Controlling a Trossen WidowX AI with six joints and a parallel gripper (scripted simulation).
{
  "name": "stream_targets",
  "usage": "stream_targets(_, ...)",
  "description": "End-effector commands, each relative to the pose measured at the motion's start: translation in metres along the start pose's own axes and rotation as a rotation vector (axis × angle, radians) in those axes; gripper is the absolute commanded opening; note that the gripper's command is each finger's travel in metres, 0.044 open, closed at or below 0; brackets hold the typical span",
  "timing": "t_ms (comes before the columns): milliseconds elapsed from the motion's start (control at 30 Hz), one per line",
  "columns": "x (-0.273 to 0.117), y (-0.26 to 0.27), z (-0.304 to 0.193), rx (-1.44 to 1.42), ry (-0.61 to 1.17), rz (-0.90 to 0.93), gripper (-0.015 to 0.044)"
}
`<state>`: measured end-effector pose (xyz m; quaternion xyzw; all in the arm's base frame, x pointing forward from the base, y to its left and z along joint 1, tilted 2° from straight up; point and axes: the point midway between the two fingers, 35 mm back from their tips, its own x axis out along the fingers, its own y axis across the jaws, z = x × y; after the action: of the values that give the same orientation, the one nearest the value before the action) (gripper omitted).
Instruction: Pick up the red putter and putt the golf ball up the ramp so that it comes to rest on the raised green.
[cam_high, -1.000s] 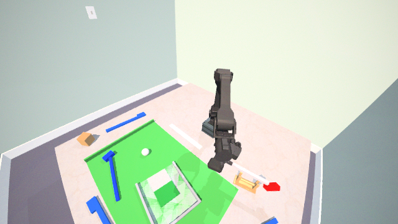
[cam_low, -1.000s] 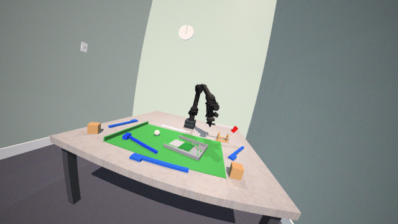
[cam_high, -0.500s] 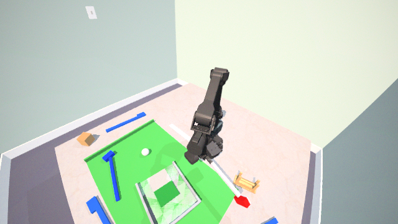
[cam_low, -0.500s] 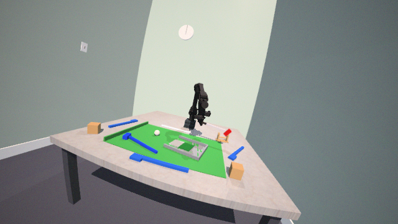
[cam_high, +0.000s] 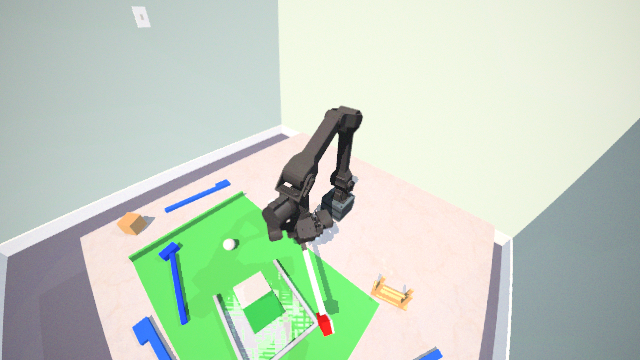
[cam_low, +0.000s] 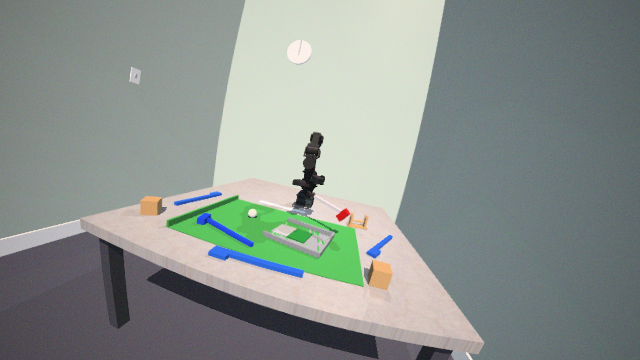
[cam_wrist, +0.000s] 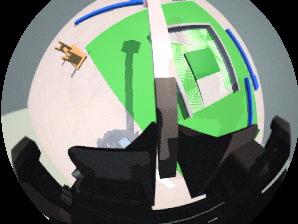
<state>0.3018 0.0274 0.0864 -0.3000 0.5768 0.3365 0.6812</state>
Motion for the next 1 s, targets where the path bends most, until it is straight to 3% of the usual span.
stream_targets(0,-0.005,-0.013,-0.015,0.092,0.004,-0.02,0.0)
stream_targets(967,-0.038,-0.062,-0.153,0.806,0.074,-0.095,0.0)
